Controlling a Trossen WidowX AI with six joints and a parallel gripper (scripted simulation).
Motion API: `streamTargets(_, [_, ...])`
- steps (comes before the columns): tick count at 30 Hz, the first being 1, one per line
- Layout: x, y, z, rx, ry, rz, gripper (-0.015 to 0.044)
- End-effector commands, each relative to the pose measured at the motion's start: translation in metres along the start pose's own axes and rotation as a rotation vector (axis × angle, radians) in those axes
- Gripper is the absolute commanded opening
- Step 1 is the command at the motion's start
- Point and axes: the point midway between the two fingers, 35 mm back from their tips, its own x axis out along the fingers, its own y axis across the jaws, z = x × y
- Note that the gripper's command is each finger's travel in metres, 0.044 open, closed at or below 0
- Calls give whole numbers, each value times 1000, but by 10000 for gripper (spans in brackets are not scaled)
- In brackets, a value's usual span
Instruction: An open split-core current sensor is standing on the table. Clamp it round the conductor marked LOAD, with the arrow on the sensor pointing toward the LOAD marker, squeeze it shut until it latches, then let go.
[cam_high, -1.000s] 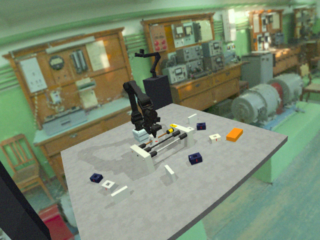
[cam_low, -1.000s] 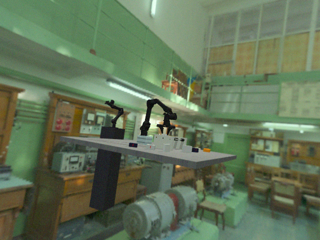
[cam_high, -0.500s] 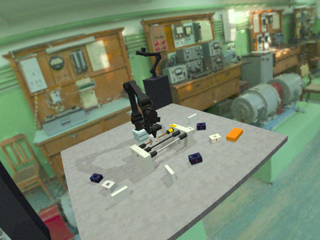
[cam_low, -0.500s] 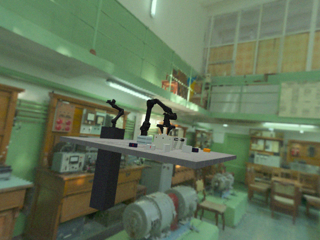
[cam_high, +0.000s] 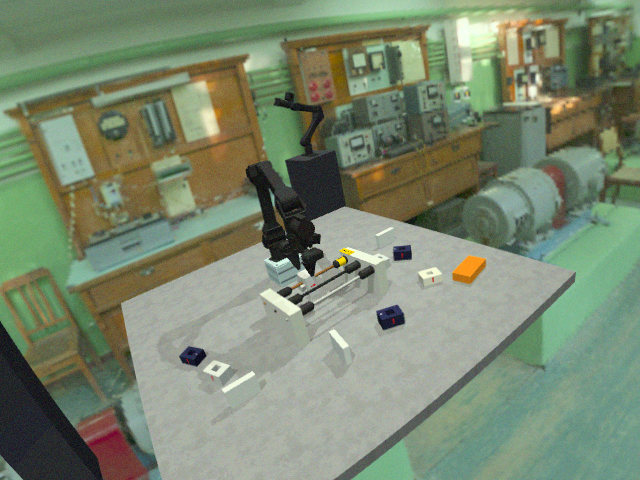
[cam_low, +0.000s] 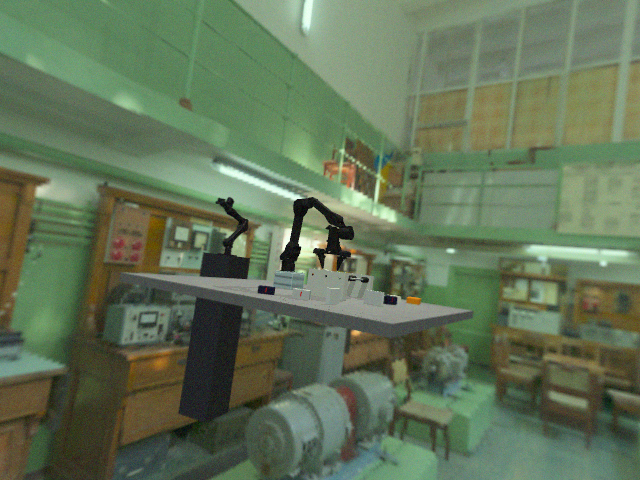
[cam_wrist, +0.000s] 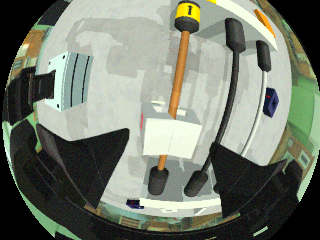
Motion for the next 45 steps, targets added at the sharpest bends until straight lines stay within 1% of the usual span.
streamTargets(1, [0,0,0,0,0,1,440])
streamTargets(6, [2,0,0,0,0,6,440])
streamTargets(9, [31,-1,-2,-3,-3,75,440])
streamTargets(11, [40,0,-2,-4,-4,96,440])
streamTargets(18, [42,0,-2,-4,-4,96,440])
streamTargets(35, [69,3,-2,-4,-4,97,440])
streamTargets(41, [70,3,-2,-4,-4,97,440])
streamTargets(45, [65,0,-2,1,-6,90,413])
